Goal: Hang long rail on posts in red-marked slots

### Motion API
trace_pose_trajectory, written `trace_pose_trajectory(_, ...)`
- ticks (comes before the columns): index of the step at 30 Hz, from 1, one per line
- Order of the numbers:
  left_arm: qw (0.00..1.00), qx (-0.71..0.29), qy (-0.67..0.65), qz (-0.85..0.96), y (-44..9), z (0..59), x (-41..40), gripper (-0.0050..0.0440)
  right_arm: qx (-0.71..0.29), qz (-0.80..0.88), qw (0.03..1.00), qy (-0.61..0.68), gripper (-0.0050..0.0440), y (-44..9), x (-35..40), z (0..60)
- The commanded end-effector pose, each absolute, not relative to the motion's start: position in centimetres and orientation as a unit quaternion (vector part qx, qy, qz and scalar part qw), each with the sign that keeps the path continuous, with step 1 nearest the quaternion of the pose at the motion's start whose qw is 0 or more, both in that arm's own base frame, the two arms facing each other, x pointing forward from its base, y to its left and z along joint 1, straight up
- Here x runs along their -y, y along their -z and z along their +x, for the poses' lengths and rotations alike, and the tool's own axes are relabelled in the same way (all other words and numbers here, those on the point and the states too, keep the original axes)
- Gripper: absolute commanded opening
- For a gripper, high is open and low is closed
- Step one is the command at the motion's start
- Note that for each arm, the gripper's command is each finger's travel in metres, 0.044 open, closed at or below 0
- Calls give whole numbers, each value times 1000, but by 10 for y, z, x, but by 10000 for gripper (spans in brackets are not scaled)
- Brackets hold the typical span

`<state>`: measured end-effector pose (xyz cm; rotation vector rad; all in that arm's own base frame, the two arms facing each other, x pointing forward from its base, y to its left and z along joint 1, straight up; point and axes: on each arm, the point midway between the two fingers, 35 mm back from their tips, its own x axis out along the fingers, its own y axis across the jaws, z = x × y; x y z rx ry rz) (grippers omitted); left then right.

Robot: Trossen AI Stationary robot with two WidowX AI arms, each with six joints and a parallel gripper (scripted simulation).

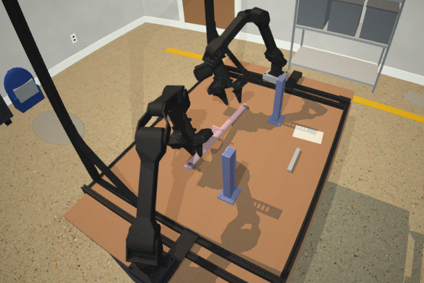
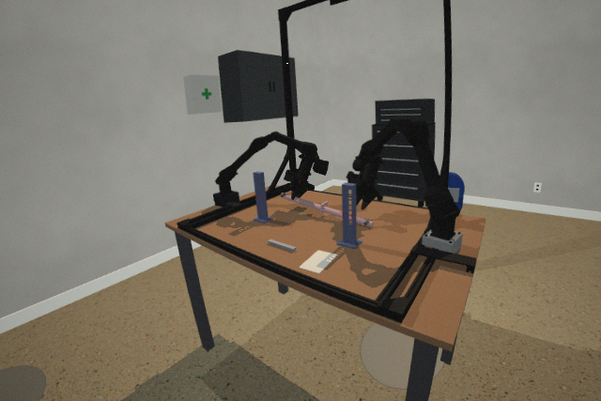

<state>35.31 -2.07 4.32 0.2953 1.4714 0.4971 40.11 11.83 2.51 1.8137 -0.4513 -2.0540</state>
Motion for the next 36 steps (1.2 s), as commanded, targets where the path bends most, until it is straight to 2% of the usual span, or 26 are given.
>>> trace_pose_trajectory(1,696,-671,-199,160,-42,354,21,272,161,644,183,726,0,-26,-118,402)
trace_pose_trajectory(2,696,-671,-199,160,-42,354,21,272,161,644,183,726,0,-26,-118,402)
trace_pose_trajectory(7,682,-684,-153,210,-41,354,21,160,161,644,183,726,0,-26,-118,402)
trace_pose_trajectory(36,560,-700,83,435,-35,355,19,160,161,644,183,726,0,-26,-118,402)
